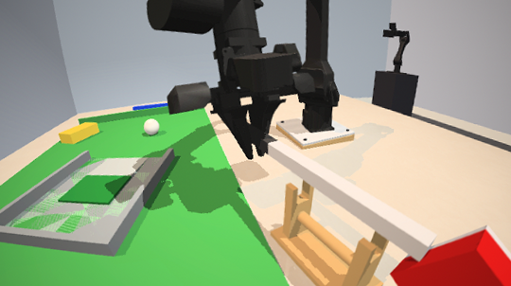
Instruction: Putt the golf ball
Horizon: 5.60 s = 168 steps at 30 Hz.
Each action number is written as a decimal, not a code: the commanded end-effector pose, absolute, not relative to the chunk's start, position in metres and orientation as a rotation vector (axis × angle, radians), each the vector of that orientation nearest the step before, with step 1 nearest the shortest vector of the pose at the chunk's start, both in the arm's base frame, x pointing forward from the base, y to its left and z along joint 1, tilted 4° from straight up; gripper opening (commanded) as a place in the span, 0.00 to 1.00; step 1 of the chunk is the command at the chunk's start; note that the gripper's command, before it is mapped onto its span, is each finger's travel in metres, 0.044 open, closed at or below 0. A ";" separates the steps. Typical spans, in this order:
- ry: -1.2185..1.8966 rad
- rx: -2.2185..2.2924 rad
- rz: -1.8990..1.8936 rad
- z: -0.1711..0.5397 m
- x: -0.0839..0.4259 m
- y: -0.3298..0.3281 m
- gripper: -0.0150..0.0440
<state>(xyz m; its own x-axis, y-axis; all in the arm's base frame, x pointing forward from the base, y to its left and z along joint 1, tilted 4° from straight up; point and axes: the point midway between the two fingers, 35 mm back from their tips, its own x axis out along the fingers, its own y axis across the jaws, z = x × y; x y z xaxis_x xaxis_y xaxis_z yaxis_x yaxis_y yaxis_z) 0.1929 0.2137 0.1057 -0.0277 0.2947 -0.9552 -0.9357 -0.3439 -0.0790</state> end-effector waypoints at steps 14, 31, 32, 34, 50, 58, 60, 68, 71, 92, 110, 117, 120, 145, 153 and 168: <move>0.787 -1.218 1.536 0.161 0.193 0.203 0.25; 1.059 -0.945 1.176 0.162 0.239 0.130 0.25; 1.073 -0.928 1.154 0.162 0.241 0.125 0.25; 1.100 -0.893 1.111 0.162 0.244 0.116 0.25; 1.282 -0.606 0.760 0.164 0.259 0.039 0.25; 1.344 -0.461 0.586 0.165 0.259 0.000 0.25; 1.357 -0.425 0.542 0.166 0.258 -0.010 0.25; 1.412 -0.269 0.363 0.167 0.250 -0.047 0.25; 1.430 -0.210 0.295 0.167 0.245 -0.061 0.25; 1.491 0.125 -0.078 0.167 0.208 -0.128 0.25; 1.491 0.125 -0.078 0.125 0.211 -0.126 0.25; 1.491 0.125 -0.078 0.114 0.212 -0.126 0.25; 1.491 0.125 -0.078 0.110 0.212 -0.126 0.25; 1.491 0.122 -0.079 0.099 0.210 -0.148 0.25; 1.496 0.129 -0.080 0.097 0.207 -0.152 0.25; 1.490 0.133 -0.070 0.104 0.227 -0.024 0.25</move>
<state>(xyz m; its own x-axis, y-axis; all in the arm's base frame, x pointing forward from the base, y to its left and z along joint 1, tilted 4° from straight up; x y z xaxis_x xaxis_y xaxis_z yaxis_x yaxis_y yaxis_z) 0.2309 -0.0465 0.1028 0.0772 0.0377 -0.9963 0.1256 0.9910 0.0472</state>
